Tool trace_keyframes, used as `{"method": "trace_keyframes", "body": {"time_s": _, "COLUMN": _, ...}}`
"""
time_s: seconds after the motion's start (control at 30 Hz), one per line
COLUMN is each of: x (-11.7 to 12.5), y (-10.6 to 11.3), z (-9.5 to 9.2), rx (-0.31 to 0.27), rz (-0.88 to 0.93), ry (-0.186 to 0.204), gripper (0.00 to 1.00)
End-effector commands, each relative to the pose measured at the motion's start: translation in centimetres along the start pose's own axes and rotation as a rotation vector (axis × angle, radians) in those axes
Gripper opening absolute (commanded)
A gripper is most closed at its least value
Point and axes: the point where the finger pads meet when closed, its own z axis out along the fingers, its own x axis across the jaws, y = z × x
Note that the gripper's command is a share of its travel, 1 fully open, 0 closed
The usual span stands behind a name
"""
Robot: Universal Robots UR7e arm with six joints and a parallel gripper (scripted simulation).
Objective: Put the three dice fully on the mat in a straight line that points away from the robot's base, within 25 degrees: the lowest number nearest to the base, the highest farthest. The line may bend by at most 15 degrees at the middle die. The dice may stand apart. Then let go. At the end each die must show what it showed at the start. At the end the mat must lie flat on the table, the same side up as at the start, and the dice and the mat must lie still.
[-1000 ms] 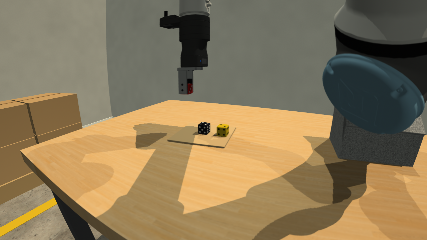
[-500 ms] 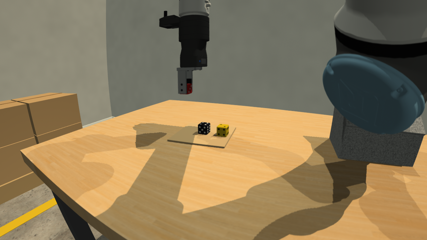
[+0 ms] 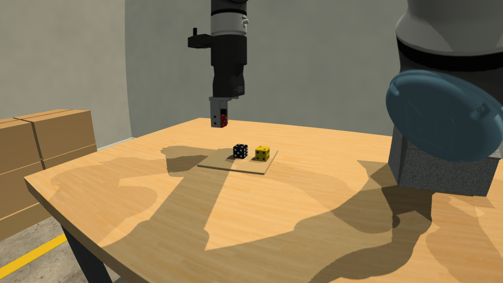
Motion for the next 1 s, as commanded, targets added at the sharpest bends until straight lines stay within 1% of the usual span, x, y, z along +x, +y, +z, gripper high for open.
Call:
{"method": "trace_keyframes", "body": {"time_s": 0.0, "x": 0.0, "y": 0.0, "z": 2.5, "rx": 0.002, "rz": 0.000, "ry": 0.000, "gripper": 0.49}}
{"method": "trace_keyframes", "body": {"time_s": 0.03, "x": 0.0, "y": 0.0, "z": 2.5, "rx": 0.002, "rz": 0.000, "ry": 0.000, "gripper": 0.49}}
{"method": "trace_keyframes", "body": {"time_s": 0.23, "x": 0.0, "y": 0.0, "z": 5.0, "rx": 0.002, "rz": 0.000, "ry": 0.000, "gripper": 0.49}}
{"method": "trace_keyframes", "body": {"time_s": 0.4, "x": 0.0, "y": 0.0, "z": 6.0, "rx": 0.002, "rz": 0.000, "ry": 0.000, "gripper": 0.49}}
{"method": "trace_keyframes", "body": {"time_s": 0.53, "x": 0.0, "y": 0.0, "z": 6.2, "rx": 0.002, "rz": 0.000, "ry": 0.000, "gripper": 0.49}}
{"method": "trace_keyframes", "body": {"time_s": 0.97, "x": 0.1, "y": -0.2, "z": 6.0, "rx": 0.005, "rz": -0.002, "ry": 0.003, "gripper": 0.49}}
